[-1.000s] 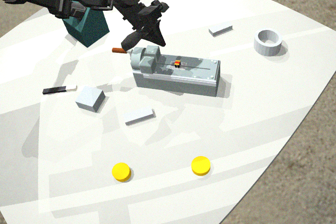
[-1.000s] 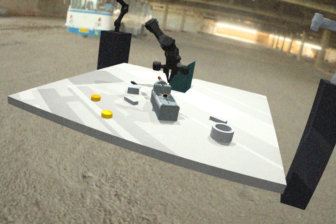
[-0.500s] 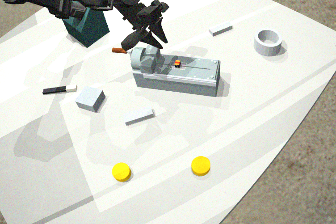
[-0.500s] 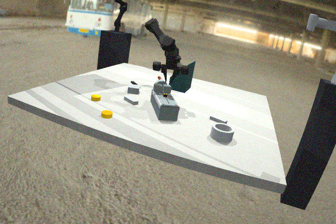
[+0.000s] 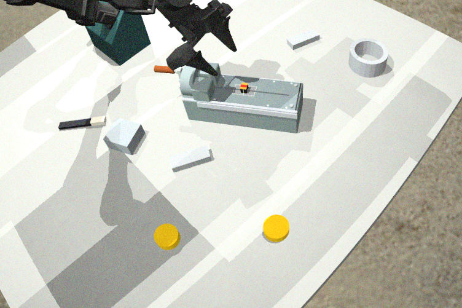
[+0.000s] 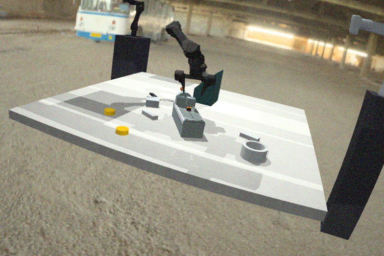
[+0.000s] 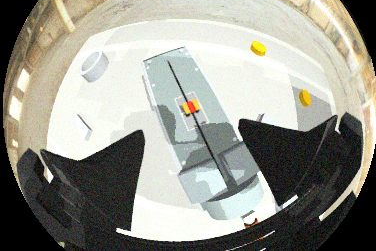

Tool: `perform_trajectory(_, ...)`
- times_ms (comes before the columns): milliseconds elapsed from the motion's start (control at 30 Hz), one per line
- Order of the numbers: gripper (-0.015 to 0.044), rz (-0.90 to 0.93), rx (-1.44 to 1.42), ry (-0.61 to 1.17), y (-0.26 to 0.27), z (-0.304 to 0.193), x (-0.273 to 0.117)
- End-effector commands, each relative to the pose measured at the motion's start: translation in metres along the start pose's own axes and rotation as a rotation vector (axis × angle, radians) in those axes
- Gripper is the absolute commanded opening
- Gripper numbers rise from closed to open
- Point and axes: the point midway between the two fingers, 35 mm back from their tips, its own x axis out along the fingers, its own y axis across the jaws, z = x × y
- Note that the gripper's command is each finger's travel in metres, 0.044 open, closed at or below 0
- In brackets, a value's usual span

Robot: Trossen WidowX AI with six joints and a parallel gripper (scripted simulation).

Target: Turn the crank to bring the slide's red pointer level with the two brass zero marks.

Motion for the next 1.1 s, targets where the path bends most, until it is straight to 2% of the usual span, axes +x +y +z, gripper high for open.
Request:
perform_trajectory(0, 0.0309, 0.0, 0.0, 0.0, 0.0, 0.0, 0.0)
perform_trajectory(400, 0.0, 0.0, 0.0, 0.0, 0.0, 0.0, 0.0)
perform_trajectory(1067, 0.0, 0.001, 0.0, 0.0, 0.0001, 0.0, 0.0)
